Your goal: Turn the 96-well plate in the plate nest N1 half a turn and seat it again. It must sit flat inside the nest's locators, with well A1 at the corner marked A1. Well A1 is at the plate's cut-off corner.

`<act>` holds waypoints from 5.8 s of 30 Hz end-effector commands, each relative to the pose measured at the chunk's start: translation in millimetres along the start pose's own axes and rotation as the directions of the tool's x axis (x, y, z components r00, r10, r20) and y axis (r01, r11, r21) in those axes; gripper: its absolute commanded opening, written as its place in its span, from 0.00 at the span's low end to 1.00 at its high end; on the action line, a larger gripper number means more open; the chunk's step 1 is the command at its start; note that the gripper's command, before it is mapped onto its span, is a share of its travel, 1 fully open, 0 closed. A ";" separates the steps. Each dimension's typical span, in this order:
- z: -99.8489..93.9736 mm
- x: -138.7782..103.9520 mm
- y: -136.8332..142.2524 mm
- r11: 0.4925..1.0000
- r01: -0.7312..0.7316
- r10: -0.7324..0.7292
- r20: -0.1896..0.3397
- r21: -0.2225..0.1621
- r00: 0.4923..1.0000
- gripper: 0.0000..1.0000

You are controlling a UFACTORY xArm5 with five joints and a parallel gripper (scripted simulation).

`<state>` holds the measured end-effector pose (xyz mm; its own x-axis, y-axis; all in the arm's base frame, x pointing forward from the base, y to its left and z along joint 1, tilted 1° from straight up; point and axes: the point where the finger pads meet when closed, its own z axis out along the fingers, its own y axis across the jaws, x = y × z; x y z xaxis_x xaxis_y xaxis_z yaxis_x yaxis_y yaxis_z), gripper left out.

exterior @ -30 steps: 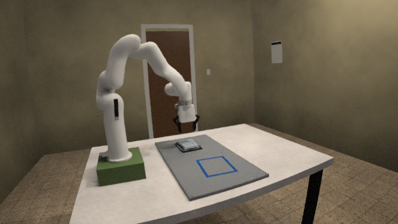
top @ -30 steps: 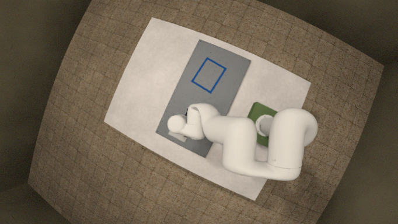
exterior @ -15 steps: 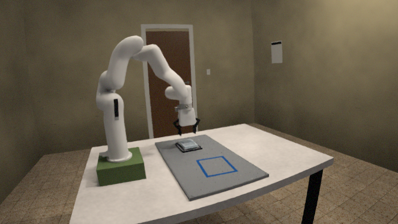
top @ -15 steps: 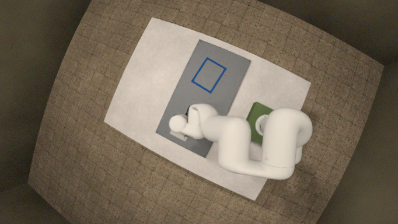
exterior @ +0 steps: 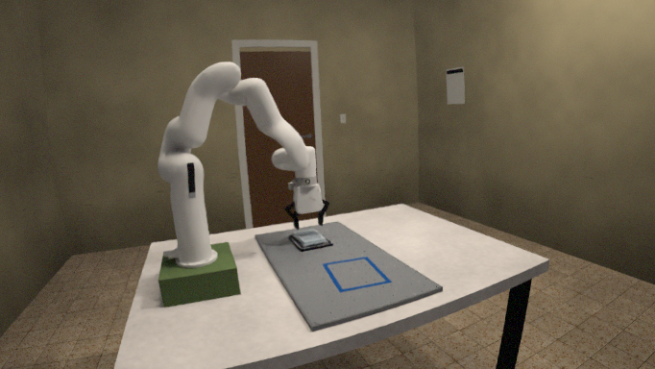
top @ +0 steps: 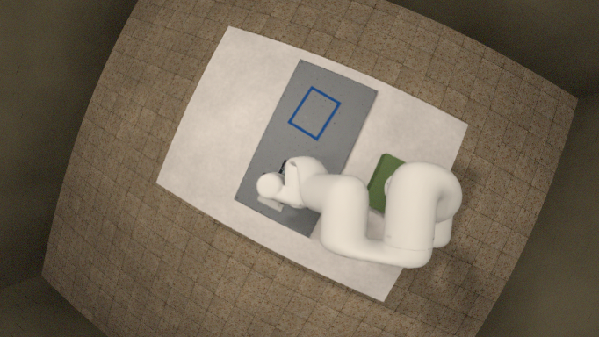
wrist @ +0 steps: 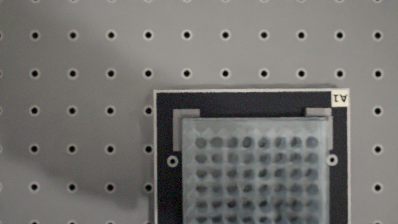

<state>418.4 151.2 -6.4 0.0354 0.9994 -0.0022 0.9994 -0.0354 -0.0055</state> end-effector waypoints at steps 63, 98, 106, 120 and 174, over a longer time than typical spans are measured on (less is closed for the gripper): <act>37.4 0.2 1.2 1.000 0.000 0.000 0.007 -0.006 1.000 1.00; 36.7 0.2 1.2 1.000 0.000 0.000 0.007 -0.006 1.000 0.00; 36.7 0.2 1.2 1.000 0.000 0.000 0.007 -0.006 1.000 0.00; 36.7 0.2 1.2 1.000 0.000 0.000 0.007 -0.006 1.000 0.00; 1.6 0.4 1.1 1.000 0.000 0.000 0.007 -0.006 1.000 0.00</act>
<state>418.4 151.1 -13.3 0.0354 0.9994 -0.0023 0.9994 -0.0354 -0.0055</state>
